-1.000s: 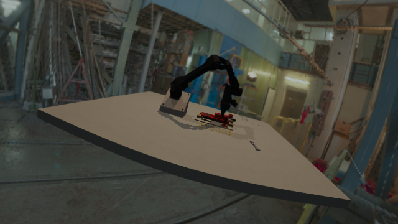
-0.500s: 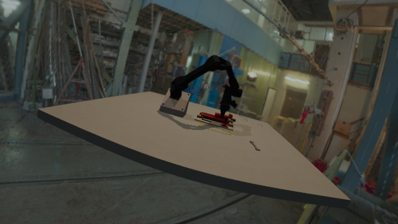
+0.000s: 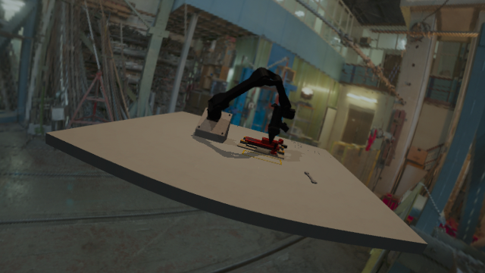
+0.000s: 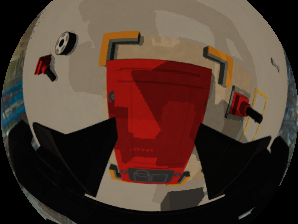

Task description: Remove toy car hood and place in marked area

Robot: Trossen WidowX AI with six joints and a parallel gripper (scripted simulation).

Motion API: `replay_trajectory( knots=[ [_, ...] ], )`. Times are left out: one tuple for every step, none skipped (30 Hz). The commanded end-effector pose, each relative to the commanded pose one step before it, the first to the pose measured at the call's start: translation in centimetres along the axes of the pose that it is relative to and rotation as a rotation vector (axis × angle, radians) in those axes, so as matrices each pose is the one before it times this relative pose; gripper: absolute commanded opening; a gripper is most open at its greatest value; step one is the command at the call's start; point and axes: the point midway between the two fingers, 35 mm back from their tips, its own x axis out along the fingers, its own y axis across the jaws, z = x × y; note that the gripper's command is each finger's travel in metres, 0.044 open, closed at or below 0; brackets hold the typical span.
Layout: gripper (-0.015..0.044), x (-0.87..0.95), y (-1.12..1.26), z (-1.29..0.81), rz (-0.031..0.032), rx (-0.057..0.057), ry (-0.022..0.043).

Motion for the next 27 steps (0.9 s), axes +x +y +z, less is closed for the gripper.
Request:
replay_trajectory(
  knots=[
    [0.0302,0.003,-0.005,0.022,0.00066,0.0015,0.00019],
    [0.0295,0.0,0.0,0.0,0.0,0.0,0.0],
    [0.0288,0.0,0.0,0.0,0.0,0.0,0.0],
    [0.0282,0.0,0.0,0.0,0.0,0.0,0.0],
    [0.0275,0.0,0.0,0.0,0.0,0.0,0.0],
    [0.0249,-0.011,0.0,0.0,0.00001,0.0,0.0],
    [0.0222,-0.021,0.001,0.001,0.00001,0.0,0.0],
    [0.0196,-0.032,0.001,0.001,0.00002,0.0,0.0],
    [0.017,-0.043,0.002,0.002,0.00002,0.0,0.0],
    [0.0144,-0.053,0.002,0.002,0.00003,0.0,0.0],
    [0.0117,-0.061,0.002,0.002,0.00003,0.0,0.0],
    [0.0091,-0.064,0.002,0.002,0.00003,0.0,0.0],
    [0.0065,-0.065,0.002,0.002,0.00003,0.0,0.0],
    [0.0039,-0.065,0.002,0.002,0.00003,0.0,0.0],
    [0.0012,-0.065,0.002,0.002,0.00003,0.0,0.0],
    [0.0,-0.065,0.002,0.002,0.00003,0.0,0.0],
    [0.0,-0.065,0.002,0.001,0.00003,0.0,0.0],
    [0.0,-0.065,0.002,0.001,0.00002,0.0,0.0],
    [0.0,-0.065,0.002,0.001,0.00002,0.0,0.0],
    [0.0,-0.065,0.002,0.001,0.00002,0.0,0.0],
    [0.0,-0.065,0.002,0.001,0.00002,0.0,0.0],
    [0.0,-0.065,0.002,0.001,0.00002,0.0,0.0],
    [0.0,-0.065,0.002,0.001,0.00002,0.0,0.0],
    [0.0,-0.065,0.002,0.001,0.00002,0.0,0.0],
    [0.0,-0.065,0.002,0.0,0.00002,0.0,0.0],
    [0.0,-0.065,0.002,0.0,0.00001,0.0,0.0],
    [0.0,-0.065,0.001,0.0,0.00001,0.0,0.0]
  ],
)
